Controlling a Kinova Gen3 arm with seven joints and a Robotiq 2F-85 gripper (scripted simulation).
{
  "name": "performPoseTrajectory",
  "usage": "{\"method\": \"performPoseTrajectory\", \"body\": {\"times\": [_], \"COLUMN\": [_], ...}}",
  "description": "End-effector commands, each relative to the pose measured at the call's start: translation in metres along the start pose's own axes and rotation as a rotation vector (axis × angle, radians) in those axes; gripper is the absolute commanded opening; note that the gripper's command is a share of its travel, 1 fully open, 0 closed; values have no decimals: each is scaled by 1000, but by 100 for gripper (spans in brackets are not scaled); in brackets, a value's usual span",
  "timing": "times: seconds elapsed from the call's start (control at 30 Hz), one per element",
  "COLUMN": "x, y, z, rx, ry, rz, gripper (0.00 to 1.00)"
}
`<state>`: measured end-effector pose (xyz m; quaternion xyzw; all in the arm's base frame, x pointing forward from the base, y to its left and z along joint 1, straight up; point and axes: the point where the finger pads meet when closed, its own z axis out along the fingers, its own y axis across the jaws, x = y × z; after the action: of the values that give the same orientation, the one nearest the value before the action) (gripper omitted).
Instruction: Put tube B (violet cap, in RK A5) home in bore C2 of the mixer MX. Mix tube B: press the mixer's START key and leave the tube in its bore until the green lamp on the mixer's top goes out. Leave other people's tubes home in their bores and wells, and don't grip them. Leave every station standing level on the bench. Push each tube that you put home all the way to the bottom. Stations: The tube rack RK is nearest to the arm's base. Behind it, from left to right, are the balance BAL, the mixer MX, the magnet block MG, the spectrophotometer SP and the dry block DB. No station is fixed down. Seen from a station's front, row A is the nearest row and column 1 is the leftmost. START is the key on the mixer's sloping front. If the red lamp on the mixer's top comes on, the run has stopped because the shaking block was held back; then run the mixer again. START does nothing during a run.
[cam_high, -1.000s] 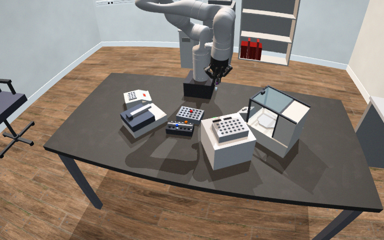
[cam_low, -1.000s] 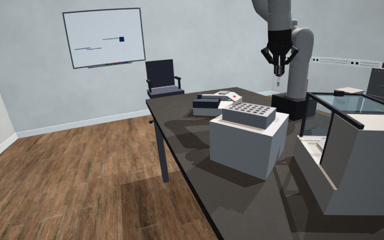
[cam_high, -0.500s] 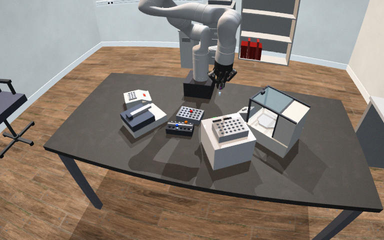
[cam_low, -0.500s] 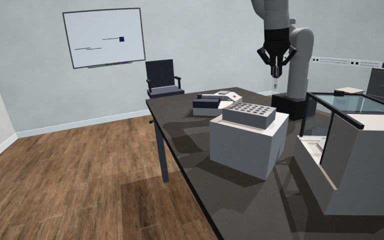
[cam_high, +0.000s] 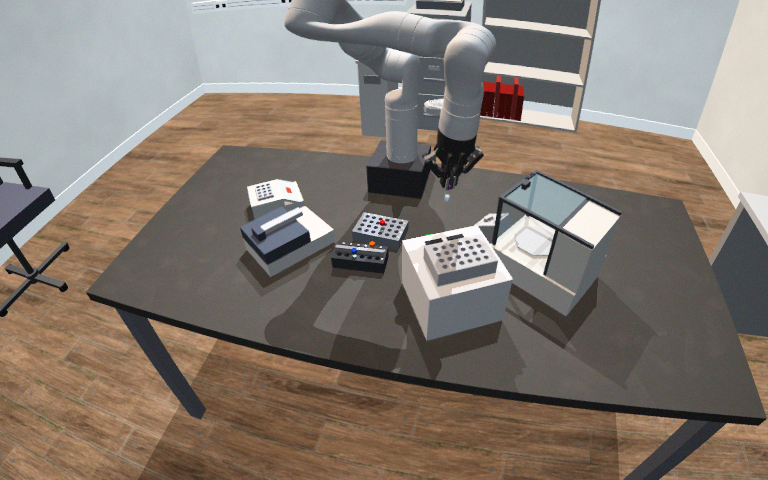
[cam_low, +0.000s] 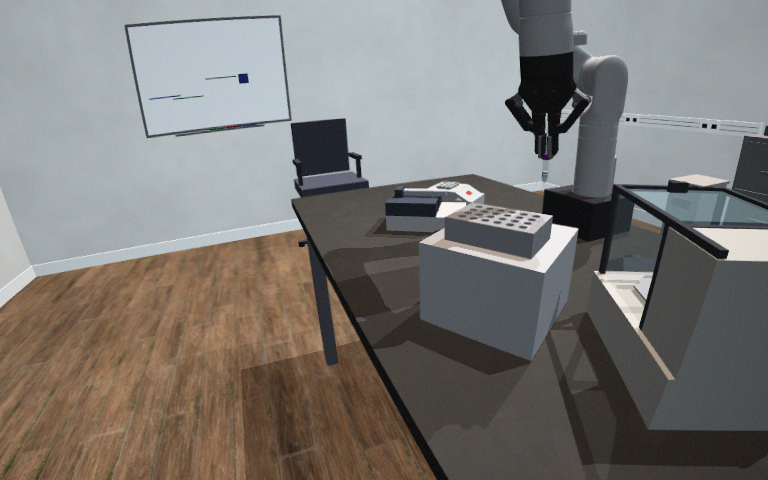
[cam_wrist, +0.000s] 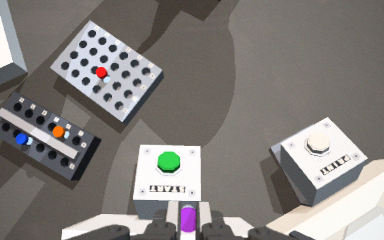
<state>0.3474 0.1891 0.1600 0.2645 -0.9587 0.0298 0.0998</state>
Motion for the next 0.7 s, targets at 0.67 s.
{"method": "performPoseTrajectory", "body": {"times": [0.67], "x": [-73], "y": [3], "z": [-16], "rx": [0], "ry": [-1], "rz": [0], "gripper": [10]}}
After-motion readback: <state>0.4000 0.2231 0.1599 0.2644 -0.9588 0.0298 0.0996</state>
